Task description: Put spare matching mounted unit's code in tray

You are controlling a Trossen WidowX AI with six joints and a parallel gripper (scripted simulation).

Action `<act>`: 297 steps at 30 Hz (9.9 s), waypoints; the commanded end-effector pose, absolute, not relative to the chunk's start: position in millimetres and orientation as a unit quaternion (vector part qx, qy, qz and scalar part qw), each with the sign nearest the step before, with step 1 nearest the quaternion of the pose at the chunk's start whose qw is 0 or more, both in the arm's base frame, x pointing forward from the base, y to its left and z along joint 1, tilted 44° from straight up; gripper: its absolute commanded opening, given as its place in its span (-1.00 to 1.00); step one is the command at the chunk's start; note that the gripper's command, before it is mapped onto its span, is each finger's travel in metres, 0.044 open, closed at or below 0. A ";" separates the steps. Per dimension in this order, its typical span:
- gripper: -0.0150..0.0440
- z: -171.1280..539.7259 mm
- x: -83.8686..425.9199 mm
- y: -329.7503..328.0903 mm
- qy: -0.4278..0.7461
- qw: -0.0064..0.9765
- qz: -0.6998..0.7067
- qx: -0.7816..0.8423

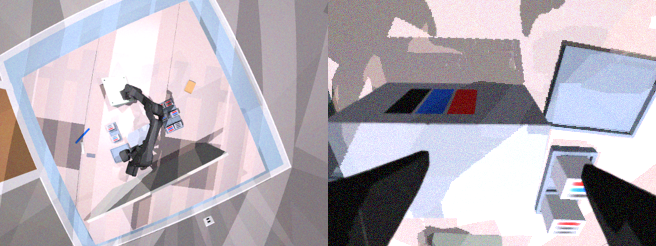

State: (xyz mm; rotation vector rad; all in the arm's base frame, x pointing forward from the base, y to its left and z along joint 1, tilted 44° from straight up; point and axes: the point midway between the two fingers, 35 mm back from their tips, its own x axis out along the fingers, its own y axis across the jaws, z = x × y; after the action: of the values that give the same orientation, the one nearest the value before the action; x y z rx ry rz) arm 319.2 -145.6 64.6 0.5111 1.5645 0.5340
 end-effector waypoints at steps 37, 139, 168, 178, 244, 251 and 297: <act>1.00 243.7 249.4 38.9 0.334 0.728 0.552 -0.230; -0.34 178.2 243.0 145.4 0.266 0.688 0.616 -0.277; -0.49 232.6 235.2 89.4 0.271 0.687 0.614 -0.277; -0.49 234.8 231.1 79.0 0.274 0.686 0.614 -0.277; -0.49 40.1 342.1 -179.9 0.294 0.685 0.599 -0.294; -0.49 6.5 333.7 -205.6 0.288 0.684 0.604 -0.291; -0.49 -54.3 322.9 -217.8 0.277 0.685 0.610 -0.287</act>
State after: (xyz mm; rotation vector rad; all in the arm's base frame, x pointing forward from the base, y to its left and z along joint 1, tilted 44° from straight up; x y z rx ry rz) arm 323.1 -220.2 -52.4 -0.6511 0.6203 1.3688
